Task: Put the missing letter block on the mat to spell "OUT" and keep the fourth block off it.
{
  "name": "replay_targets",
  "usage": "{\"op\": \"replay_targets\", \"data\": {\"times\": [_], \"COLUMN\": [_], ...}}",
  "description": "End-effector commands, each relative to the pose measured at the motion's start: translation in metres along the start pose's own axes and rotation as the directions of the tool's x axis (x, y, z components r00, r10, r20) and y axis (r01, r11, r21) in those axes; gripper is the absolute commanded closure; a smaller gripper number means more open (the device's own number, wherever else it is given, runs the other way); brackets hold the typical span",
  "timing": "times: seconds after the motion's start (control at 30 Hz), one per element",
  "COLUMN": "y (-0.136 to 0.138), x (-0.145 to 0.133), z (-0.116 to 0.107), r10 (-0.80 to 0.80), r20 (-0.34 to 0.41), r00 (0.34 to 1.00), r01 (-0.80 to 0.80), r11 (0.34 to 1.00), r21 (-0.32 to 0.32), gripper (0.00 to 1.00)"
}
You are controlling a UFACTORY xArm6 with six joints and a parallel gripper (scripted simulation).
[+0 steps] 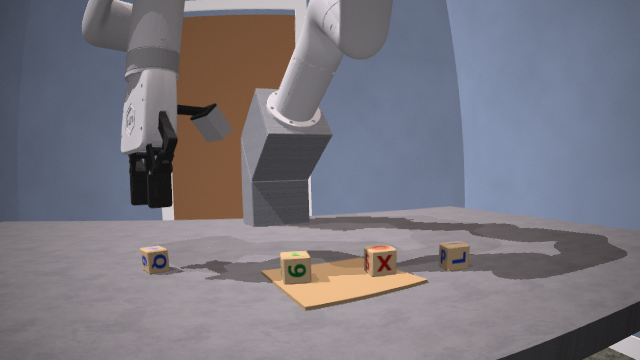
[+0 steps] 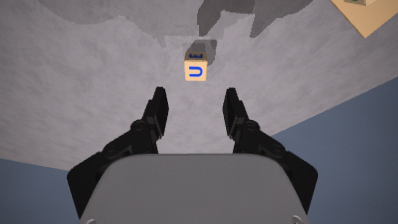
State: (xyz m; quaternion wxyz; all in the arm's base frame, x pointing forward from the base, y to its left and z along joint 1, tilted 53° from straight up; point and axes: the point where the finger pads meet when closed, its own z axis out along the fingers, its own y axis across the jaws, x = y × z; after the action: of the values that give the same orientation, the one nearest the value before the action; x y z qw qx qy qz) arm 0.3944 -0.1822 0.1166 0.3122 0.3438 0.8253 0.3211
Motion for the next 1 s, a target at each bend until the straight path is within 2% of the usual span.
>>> {"op": "replay_targets", "data": {"times": [0.0, 0.97], "y": [0.000, 0.000], "x": [-0.001, -0.001], "z": [0.004, 0.040], "r10": [0.000, 0.000], "r20": [0.002, 0.002], "r00": [1.000, 1.000], "r01": [0.000, 0.000], "r11": [1.000, 1.000], "r21": [0.000, 0.000], "gripper": [0.31, 0.31]}}
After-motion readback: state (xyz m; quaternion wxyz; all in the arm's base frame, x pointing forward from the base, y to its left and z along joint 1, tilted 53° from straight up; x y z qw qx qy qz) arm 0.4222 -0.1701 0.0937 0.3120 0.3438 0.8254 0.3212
